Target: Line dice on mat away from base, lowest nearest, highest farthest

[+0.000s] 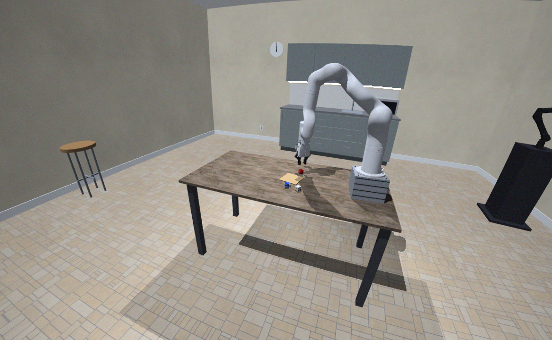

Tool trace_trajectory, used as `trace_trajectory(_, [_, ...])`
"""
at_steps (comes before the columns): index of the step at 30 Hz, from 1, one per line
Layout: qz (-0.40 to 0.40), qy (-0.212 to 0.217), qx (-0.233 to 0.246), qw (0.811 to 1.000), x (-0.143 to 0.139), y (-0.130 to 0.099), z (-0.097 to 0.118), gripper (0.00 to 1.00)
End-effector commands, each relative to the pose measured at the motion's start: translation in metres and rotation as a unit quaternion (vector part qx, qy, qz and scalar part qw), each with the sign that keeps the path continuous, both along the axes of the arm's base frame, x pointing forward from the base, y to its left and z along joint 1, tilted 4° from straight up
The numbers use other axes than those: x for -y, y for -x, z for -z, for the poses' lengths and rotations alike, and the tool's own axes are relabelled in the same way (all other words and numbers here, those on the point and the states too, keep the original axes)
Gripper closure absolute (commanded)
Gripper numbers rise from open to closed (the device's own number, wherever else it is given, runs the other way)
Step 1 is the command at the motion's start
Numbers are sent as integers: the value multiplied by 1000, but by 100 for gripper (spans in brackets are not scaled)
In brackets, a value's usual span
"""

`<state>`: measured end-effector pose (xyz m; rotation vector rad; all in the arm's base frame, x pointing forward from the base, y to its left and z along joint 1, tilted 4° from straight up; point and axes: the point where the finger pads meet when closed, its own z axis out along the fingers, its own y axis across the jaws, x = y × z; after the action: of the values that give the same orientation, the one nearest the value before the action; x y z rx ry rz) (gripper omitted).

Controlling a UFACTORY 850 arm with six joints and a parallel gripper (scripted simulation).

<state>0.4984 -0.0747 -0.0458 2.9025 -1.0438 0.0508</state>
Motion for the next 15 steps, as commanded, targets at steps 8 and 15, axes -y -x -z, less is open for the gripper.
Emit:
trace_trajectory(8, [0,1,1,1000,1,-2,15,53])
trace_trajectory(15, [0,1,1,1000,2,-2,22,53])
